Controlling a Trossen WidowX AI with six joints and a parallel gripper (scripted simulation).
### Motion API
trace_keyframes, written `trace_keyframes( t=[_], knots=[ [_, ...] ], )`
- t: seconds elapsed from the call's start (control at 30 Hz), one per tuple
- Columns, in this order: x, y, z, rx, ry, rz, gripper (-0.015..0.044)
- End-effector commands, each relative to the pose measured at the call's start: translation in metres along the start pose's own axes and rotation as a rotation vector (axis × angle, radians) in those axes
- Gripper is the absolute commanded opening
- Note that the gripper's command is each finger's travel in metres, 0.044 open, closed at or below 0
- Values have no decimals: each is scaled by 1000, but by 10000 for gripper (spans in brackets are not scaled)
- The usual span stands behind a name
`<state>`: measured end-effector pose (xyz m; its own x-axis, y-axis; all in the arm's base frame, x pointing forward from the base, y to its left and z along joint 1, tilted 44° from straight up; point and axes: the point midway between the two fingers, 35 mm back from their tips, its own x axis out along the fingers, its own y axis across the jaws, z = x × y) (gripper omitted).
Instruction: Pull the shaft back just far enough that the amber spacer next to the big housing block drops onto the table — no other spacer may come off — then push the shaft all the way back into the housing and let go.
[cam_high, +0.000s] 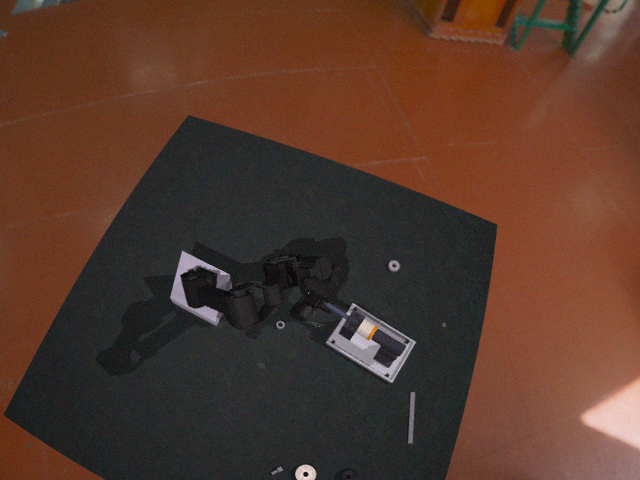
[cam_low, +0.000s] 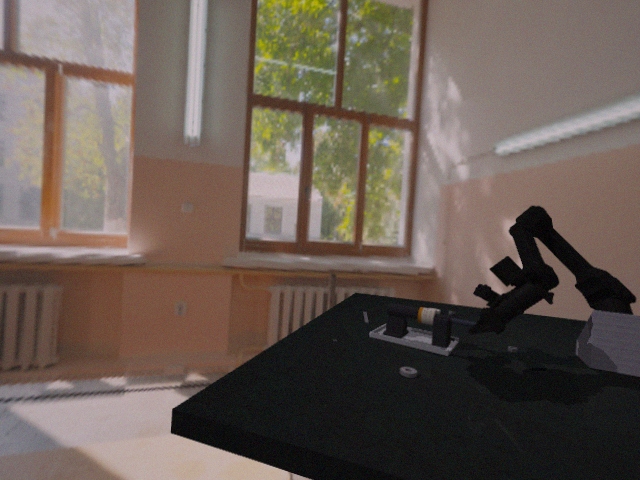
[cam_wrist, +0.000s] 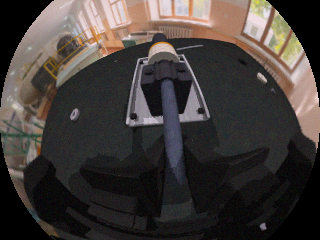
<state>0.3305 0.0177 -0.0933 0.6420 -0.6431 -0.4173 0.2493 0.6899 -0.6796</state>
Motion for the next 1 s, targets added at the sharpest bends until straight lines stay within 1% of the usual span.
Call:
trace_keyframes(
  t=[0.0, 0.97],
  knots=[
    [-1, 0, 0, 5, -1, -1, 0],
    [-3, 0, -3, 5, -1, -1, 0]
  ],
)
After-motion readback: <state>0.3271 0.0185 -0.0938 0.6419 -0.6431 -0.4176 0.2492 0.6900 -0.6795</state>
